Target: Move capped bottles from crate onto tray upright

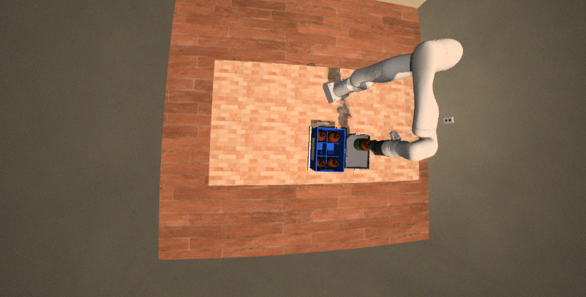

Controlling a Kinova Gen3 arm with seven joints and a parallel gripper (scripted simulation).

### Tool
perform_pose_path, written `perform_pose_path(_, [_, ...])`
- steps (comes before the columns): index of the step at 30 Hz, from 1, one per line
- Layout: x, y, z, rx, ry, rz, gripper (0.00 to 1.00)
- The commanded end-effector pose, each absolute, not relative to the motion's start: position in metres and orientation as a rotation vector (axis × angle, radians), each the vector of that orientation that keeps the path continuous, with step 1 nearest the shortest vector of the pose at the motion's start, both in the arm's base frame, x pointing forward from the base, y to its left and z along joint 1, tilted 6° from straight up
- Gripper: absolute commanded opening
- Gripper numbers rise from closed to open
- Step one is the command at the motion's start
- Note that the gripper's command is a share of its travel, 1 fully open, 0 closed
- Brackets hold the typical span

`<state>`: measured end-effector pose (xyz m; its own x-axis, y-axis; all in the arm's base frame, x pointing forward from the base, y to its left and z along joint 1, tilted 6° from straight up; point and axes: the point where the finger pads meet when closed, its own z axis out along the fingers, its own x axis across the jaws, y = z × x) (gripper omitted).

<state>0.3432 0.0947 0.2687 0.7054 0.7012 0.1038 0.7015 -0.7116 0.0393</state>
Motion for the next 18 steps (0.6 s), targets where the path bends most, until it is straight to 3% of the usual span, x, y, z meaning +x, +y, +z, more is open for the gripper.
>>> perform_pose_path(1, [0.343, 0.098, 0.269, -2.893, -1.202, -0.176, 0.0])
perform_pose_path(18, [0.342, 0.126, 0.27, -2.893, -1.202, -0.176, 0.0])
